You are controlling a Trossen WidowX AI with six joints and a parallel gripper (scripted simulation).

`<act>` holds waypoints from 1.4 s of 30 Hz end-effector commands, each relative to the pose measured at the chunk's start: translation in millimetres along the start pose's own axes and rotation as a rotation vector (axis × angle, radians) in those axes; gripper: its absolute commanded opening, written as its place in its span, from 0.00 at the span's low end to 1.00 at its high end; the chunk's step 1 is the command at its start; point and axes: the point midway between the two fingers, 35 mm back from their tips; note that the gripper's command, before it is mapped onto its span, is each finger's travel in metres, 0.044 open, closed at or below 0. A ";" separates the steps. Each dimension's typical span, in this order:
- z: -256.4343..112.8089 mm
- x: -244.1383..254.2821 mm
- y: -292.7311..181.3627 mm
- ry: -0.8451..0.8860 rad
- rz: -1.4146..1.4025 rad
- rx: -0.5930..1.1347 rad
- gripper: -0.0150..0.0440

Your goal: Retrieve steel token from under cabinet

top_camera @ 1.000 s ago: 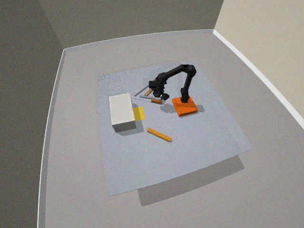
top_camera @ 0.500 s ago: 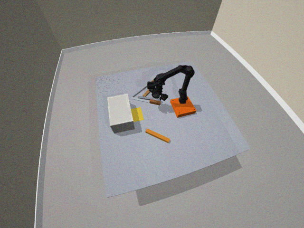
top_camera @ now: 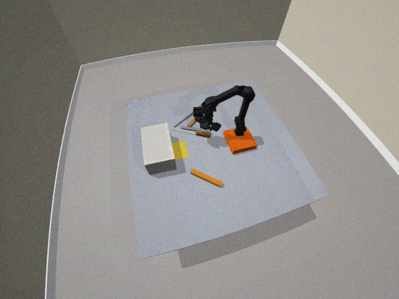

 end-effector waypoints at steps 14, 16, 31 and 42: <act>-0.4 -0.1 -0.2 -0.001 -0.140 0.003 0.71; -0.4 -0.1 -0.2 -0.001 -0.156 0.003 0.71; -0.4 0.0 -0.1 0.000 -0.274 0.003 0.71; -0.4 0.0 0.1 0.000 -0.361 0.003 0.71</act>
Point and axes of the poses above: the point midway between the two fingers, 35 mm back from their tips, its own z axis out along the fingers, its own x axis across the jaws, y = z × x, and after that the axes turned 14 degrees about -z, right-handed
